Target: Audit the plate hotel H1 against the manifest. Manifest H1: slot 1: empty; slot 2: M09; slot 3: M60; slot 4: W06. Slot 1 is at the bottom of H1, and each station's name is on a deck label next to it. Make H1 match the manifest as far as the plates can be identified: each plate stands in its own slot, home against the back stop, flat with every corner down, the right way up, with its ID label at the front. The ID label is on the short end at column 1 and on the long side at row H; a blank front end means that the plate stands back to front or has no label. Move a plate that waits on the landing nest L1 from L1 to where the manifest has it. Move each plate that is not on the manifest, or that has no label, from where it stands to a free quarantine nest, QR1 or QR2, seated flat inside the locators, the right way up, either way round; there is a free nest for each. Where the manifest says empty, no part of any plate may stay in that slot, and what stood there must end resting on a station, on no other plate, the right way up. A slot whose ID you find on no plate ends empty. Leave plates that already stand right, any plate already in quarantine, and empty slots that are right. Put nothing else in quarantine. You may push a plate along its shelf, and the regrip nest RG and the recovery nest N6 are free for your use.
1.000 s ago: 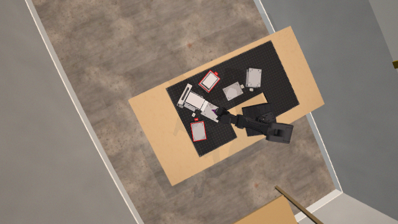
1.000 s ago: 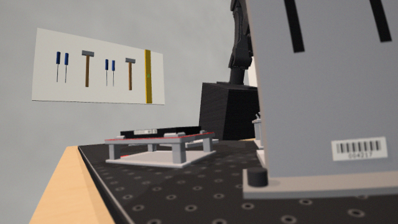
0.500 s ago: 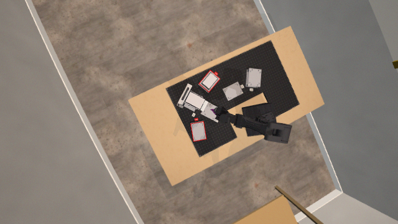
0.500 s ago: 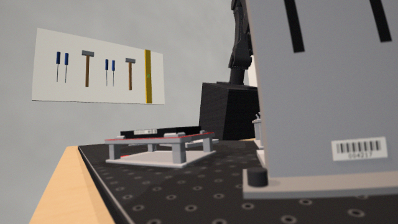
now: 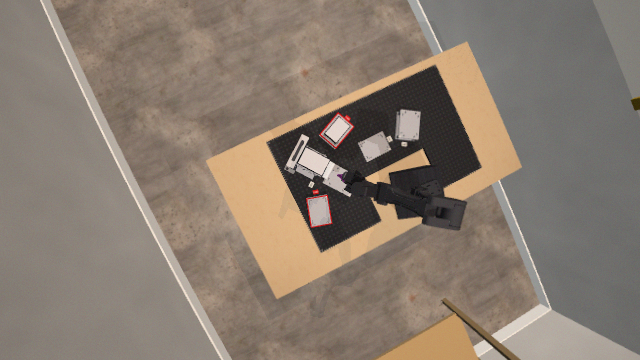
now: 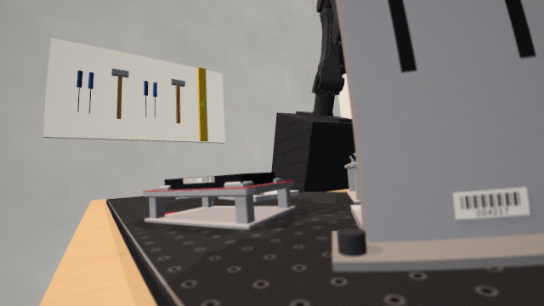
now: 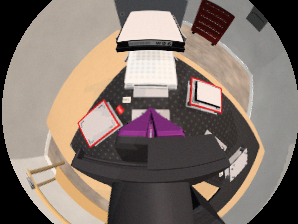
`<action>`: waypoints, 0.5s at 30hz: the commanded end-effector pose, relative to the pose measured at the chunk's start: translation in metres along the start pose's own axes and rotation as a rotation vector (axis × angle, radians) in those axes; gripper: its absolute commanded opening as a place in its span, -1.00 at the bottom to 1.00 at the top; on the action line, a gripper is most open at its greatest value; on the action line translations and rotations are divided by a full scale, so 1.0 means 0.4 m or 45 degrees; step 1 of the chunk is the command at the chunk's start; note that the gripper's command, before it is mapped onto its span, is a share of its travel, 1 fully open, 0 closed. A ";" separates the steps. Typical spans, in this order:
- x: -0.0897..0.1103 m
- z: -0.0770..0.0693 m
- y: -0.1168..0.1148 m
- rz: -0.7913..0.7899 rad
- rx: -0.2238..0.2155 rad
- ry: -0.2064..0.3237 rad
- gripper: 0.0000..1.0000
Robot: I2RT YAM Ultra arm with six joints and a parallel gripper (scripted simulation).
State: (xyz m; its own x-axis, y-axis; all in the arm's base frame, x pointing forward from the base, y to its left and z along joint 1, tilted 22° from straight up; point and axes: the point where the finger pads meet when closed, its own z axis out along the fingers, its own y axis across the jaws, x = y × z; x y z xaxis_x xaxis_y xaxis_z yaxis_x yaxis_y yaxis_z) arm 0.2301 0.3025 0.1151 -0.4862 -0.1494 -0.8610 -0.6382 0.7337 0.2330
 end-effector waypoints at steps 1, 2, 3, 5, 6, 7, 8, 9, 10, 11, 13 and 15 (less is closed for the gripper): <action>-0.012 -0.001 0.002 0.002 -0.003 -0.015 -1.00; -0.012 -0.001 0.002 0.002 -0.003 -0.015 -1.00; -0.013 0.001 0.002 0.002 -0.003 -0.015 -1.00; -0.016 0.003 0.002 0.002 -0.003 -0.015 -1.00; -0.017 0.004 0.002 0.002 -0.003 -0.015 -1.00; -0.018 0.005 0.002 0.002 -0.003 -0.015 -1.00; -0.019 0.006 0.002 0.002 -0.003 -0.015 -1.00; -0.020 0.008 0.002 0.002 -0.003 -0.016 -1.00; -0.022 0.009 0.002 0.002 -0.003 -0.016 -1.00; -0.023 0.010 0.002 0.002 -0.003 -0.016 -1.00; -0.025 0.012 0.002 0.002 -0.003 -0.016 -1.00; -0.028 0.015 0.002 0.002 -0.003 -0.016 -1.00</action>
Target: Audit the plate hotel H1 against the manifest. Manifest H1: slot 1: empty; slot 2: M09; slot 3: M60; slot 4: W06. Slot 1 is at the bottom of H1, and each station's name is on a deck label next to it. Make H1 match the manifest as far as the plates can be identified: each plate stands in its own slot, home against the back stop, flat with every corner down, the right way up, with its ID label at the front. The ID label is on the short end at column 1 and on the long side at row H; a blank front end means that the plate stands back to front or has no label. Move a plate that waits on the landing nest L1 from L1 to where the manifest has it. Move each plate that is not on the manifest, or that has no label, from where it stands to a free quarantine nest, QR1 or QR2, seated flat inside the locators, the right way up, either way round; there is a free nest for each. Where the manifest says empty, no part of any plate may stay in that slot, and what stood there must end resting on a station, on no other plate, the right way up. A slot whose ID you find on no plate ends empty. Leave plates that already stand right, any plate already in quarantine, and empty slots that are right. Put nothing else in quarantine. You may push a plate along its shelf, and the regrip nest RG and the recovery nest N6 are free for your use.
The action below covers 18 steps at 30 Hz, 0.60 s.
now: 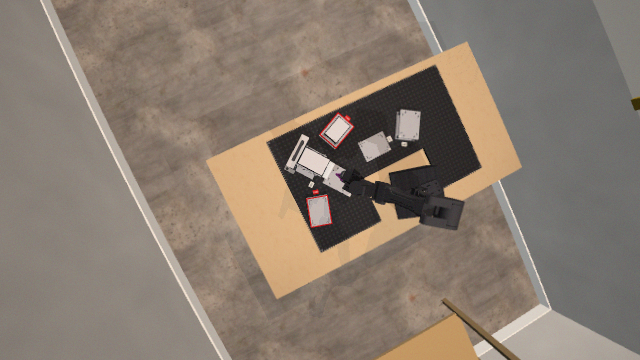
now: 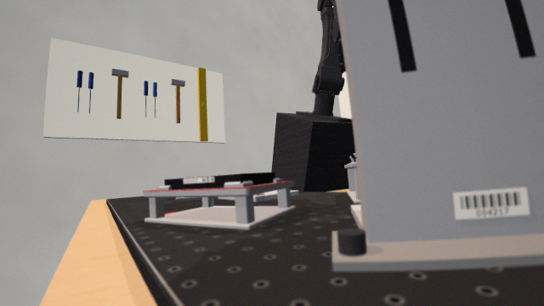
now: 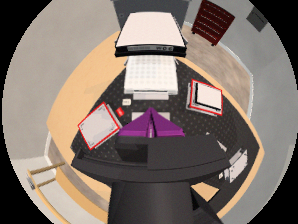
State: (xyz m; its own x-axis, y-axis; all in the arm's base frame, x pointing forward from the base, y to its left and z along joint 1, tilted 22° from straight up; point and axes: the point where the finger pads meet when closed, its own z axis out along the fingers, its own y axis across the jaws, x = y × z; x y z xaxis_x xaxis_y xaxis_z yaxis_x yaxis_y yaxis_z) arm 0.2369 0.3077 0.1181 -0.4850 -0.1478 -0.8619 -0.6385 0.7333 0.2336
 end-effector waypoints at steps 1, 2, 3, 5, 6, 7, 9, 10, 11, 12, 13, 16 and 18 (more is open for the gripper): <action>-0.012 0.000 0.002 0.001 -0.003 -0.013 -1.00; -0.013 0.002 0.002 0.001 -0.003 -0.013 -1.00; -0.013 0.002 0.002 0.001 -0.003 -0.013 -1.00; -0.015 0.003 0.002 0.001 -0.003 -0.013 -1.00; -0.016 0.004 0.002 0.001 -0.003 -0.013 -1.00; -0.017 0.005 0.002 0.001 -0.003 -0.013 -1.00; -0.020 0.007 0.002 0.001 -0.003 -0.013 -1.00; -0.021 0.009 0.002 0.001 -0.003 -0.013 -1.00; -0.022 0.010 0.002 0.001 -0.003 -0.013 -1.00; -0.023 0.011 0.002 0.001 -0.003 -0.013 -1.00; -0.024 0.012 0.002 0.001 -0.003 -0.013 -1.00; -0.028 0.016 0.002 0.001 -0.002 -0.013 -1.00; -0.030 0.018 0.002 0.001 -0.002 -0.013 -1.00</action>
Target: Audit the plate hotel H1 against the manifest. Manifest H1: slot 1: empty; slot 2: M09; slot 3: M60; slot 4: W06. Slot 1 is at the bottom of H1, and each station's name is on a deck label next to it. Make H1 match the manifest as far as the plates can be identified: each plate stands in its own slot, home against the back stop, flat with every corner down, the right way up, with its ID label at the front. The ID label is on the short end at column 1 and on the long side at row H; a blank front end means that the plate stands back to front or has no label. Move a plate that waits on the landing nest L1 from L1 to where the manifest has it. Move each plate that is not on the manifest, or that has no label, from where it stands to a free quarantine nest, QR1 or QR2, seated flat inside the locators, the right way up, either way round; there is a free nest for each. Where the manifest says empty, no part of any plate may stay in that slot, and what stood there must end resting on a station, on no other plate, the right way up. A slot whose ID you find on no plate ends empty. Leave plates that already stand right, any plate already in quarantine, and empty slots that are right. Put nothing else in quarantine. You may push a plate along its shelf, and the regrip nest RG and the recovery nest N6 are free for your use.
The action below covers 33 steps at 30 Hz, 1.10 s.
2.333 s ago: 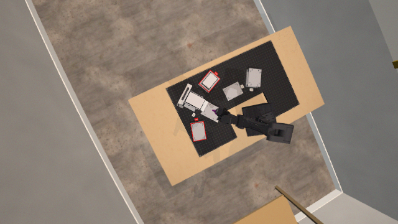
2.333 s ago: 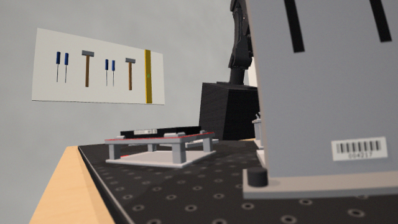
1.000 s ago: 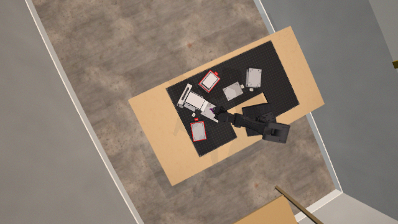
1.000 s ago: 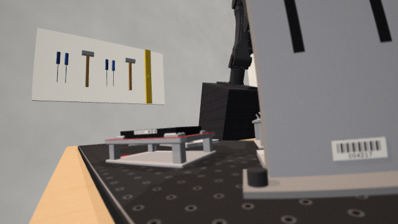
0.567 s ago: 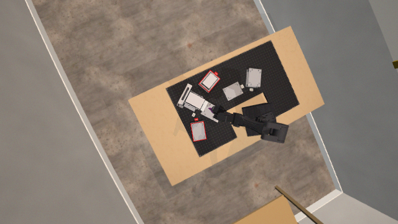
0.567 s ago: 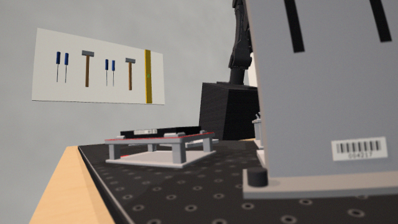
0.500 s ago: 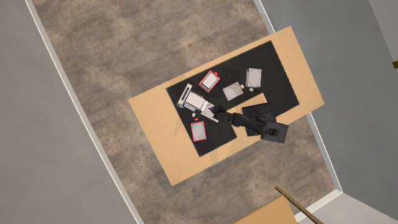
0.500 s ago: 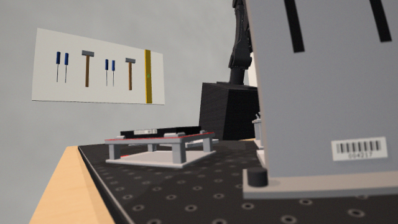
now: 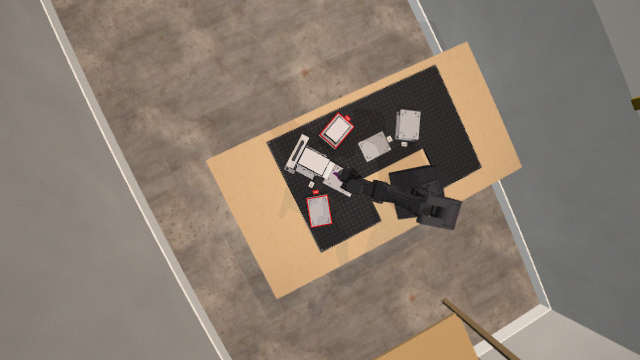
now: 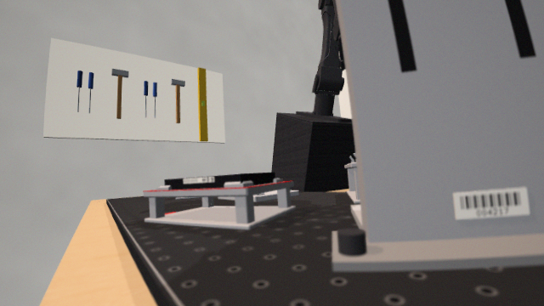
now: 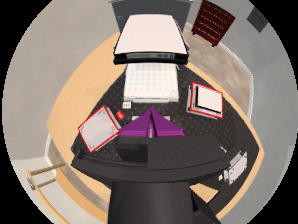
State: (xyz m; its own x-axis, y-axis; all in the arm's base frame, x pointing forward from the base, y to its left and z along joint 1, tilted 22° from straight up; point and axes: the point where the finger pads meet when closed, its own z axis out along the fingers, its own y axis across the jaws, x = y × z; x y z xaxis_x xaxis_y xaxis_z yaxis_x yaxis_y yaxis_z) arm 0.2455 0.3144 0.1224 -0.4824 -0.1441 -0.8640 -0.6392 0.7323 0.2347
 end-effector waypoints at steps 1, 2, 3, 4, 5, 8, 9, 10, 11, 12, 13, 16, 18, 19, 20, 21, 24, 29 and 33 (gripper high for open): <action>-0.009 0.000 0.001 0.001 0.000 -0.007 -1.00; -0.009 0.000 0.001 0.001 0.000 -0.007 -1.00; -0.009 0.000 0.001 0.001 0.000 -0.007 -1.00; -0.011 0.001 0.001 0.001 0.000 -0.007 -1.00; -0.012 0.003 0.001 0.001 0.000 -0.007 -1.00; -0.015 0.006 0.001 0.001 0.000 -0.007 -1.00; -0.017 0.007 0.001 0.001 0.000 -0.007 -1.00; -0.018 0.008 0.001 0.001 0.000 -0.007 -1.00; -0.019 0.010 0.001 0.001 0.000 -0.007 -1.00; -0.020 0.011 0.001 0.001 0.000 -0.007 -1.00; -0.021 0.012 0.001 0.001 0.000 -0.007 -1.00; -0.025 0.015 0.001 0.001 0.000 -0.007 -1.00; -0.027 0.018 0.001 0.001 0.000 -0.007 -1.00; -0.027 0.018 0.001 0.001 0.000 -0.007 -1.00; -0.027 0.018 0.001 0.001 0.000 -0.007 -1.00; -0.029 0.019 0.001 0.001 0.000 -0.007 -1.00; -0.032 0.022 0.001 0.001 0.000 -0.007 -1.00; -0.038 0.028 0.001 0.000 0.000 -0.008 -1.00; -0.043 0.033 0.001 0.000 0.000 -0.008 -1.00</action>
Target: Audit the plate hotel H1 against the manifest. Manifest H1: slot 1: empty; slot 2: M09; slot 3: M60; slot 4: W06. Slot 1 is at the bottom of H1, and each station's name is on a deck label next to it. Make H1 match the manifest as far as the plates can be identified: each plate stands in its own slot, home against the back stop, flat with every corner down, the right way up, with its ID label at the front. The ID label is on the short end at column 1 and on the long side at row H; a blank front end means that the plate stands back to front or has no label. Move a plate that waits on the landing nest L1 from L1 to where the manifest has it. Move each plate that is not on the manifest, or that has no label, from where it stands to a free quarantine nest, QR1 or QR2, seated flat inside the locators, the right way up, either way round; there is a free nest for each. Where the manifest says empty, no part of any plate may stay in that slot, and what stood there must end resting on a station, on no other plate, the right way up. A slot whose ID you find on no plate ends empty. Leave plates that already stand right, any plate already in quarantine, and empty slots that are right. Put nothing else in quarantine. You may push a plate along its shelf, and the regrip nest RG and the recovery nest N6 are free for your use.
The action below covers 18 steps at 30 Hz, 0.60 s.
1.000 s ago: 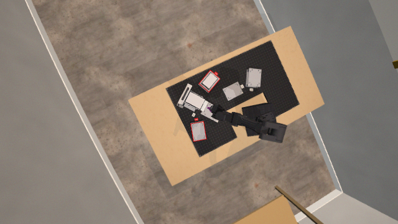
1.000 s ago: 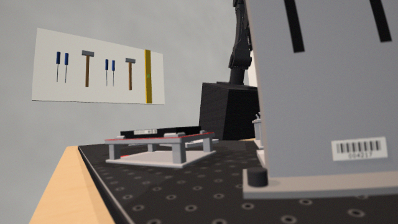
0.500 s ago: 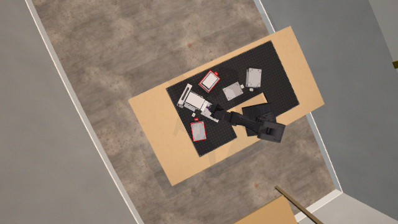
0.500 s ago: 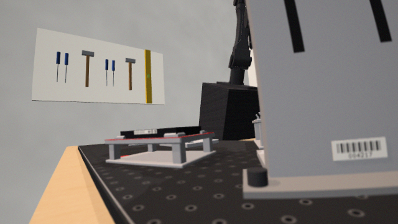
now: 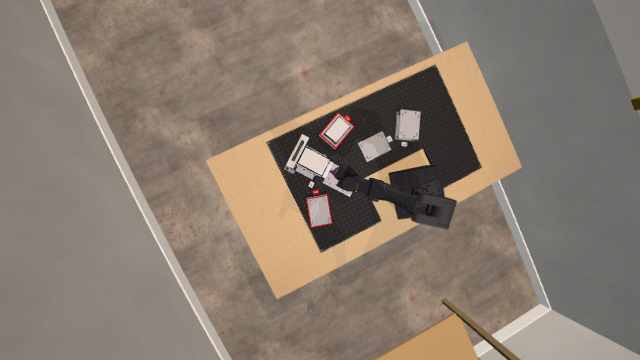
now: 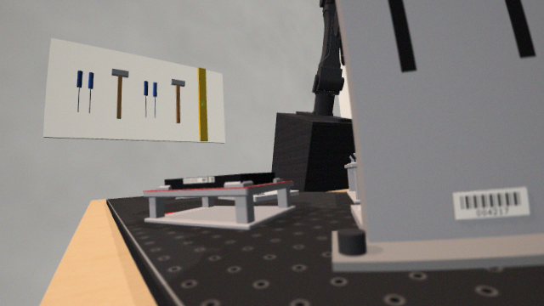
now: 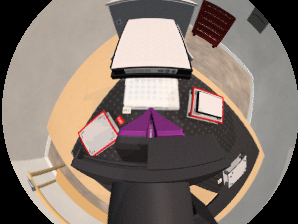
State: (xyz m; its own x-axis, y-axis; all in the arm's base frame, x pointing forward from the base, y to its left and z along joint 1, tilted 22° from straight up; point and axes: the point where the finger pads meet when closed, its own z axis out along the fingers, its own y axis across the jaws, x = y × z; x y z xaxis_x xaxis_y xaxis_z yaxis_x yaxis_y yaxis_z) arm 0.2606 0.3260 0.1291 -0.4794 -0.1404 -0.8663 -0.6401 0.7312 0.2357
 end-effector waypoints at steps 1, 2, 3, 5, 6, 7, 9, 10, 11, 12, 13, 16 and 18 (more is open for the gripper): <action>-0.007 0.000 0.000 0.000 0.002 -0.001 -1.00; -0.008 0.001 0.000 0.000 0.002 -0.001 -1.00; -0.008 0.001 0.000 0.000 0.002 -0.001 -1.00; -0.009 0.002 0.000 0.000 0.002 -0.001 -1.00; -0.011 0.003 0.000 0.000 0.002 -0.001 -1.00; -0.012 0.005 0.000 0.000 0.002 -0.001 -1.00; -0.014 0.007 0.000 0.000 0.002 -0.001 -1.00; -0.015 0.008 0.000 0.000 0.002 -0.001 -1.00; -0.017 0.009 0.000 0.000 0.002 -0.001 -1.00; -0.018 0.010 0.000 0.000 0.002 -0.001 -1.00; -0.019 0.012 0.000 0.000 0.002 -0.001 -1.00; -0.022 0.015 0.000 0.000 0.002 -0.001 -1.00; -0.025 0.017 0.000 0.000 0.002 -0.001 -1.00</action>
State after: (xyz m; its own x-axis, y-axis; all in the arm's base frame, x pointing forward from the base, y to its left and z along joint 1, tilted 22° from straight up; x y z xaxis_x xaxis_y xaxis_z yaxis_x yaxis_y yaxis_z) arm 0.2688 0.3320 0.1321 -0.4796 -0.1408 -0.8661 -0.6401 0.7313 0.2355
